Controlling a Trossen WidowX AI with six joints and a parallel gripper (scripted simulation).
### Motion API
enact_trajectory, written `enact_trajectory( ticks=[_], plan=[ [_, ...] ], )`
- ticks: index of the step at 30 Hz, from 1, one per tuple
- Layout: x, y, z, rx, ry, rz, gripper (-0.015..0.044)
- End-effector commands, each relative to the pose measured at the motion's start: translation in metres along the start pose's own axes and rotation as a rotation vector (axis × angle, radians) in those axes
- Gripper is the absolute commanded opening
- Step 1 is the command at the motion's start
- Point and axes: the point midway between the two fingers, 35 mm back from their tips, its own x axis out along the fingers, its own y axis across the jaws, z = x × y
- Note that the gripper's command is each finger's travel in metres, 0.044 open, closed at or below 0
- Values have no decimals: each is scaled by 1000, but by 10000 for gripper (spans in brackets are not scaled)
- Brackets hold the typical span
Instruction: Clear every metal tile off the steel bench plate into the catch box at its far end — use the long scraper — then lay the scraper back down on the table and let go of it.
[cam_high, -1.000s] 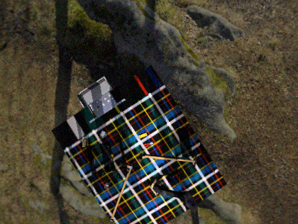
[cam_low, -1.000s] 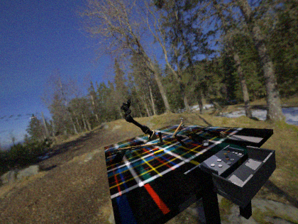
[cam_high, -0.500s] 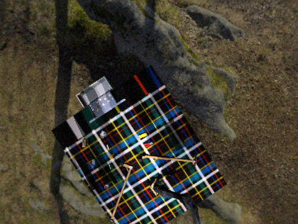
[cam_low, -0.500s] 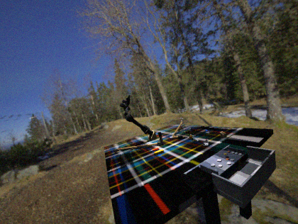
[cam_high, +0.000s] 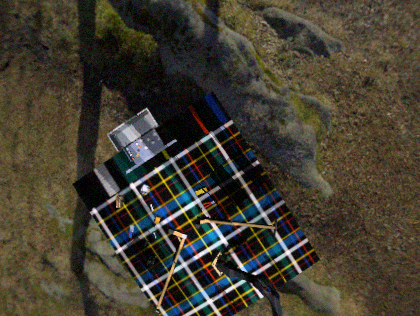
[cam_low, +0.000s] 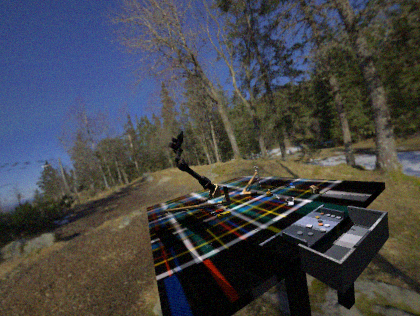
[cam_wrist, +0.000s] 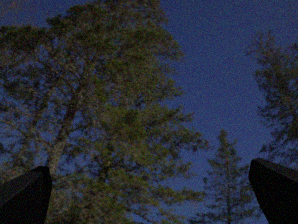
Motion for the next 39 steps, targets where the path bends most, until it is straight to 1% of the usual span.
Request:
enact_trajectory(
  ticks=[1,20,39],
  plan=[
    [10,-18,-1,4,5,-29,440],
    [45,-119,-22,-26,64,-198,440],
    [54,-223,-38,-51,123,-368,440]
  ],
)
